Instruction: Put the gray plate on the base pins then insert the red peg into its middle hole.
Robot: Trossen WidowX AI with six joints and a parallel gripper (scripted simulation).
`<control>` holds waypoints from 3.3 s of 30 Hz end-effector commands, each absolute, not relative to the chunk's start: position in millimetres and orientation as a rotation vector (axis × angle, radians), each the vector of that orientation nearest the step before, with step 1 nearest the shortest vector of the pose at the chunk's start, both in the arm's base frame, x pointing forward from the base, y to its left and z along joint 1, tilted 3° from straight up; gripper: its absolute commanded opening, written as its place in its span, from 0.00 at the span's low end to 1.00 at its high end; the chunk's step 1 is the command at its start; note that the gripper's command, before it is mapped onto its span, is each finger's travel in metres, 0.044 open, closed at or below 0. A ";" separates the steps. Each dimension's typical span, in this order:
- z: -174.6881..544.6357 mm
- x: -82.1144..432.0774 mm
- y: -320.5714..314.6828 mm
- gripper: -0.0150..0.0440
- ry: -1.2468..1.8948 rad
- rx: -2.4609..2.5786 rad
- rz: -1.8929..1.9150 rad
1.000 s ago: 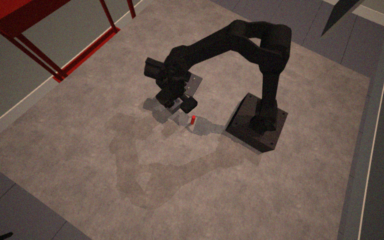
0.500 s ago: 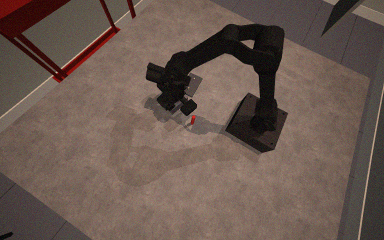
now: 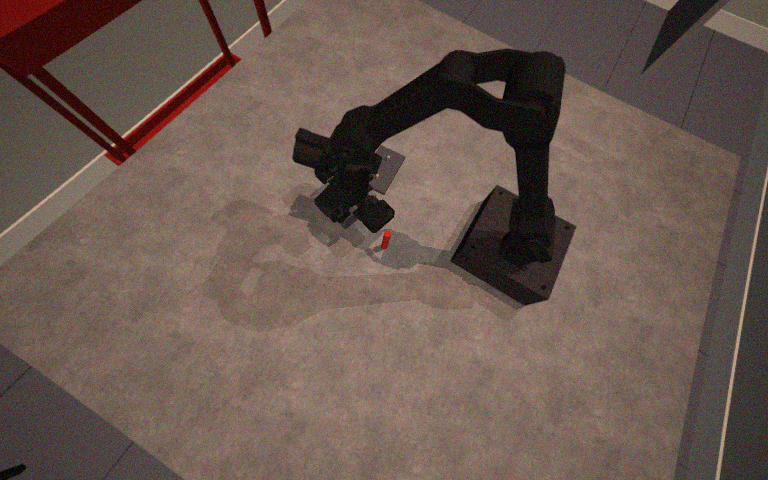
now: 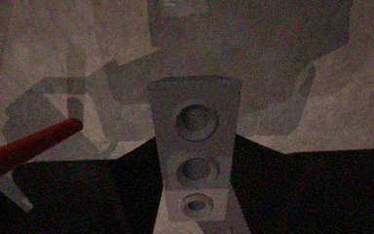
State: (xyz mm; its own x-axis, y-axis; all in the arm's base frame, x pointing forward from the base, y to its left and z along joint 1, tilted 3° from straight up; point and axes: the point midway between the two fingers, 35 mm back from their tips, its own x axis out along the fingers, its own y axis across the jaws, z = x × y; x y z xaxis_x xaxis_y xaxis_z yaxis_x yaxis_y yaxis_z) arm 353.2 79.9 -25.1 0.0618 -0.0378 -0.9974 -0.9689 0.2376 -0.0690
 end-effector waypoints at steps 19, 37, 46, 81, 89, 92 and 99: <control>-21.5 353.8 80.9 0.25 1.274 -1.058 0.953; 30.5 360.7 81.7 0.25 1.274 -1.055 0.950; 58.7 360.5 80.6 0.25 1.278 -1.062 0.955; 89.3 361.0 42.9 0.25 1.253 -1.159 1.036; 75.9 362.9 20.1 0.25 1.232 -1.205 1.077; 71.0 363.1 11.6 0.25 1.223 -1.222 1.092; 59.5 362.4 -8.4 0.25 1.204 -1.262 1.129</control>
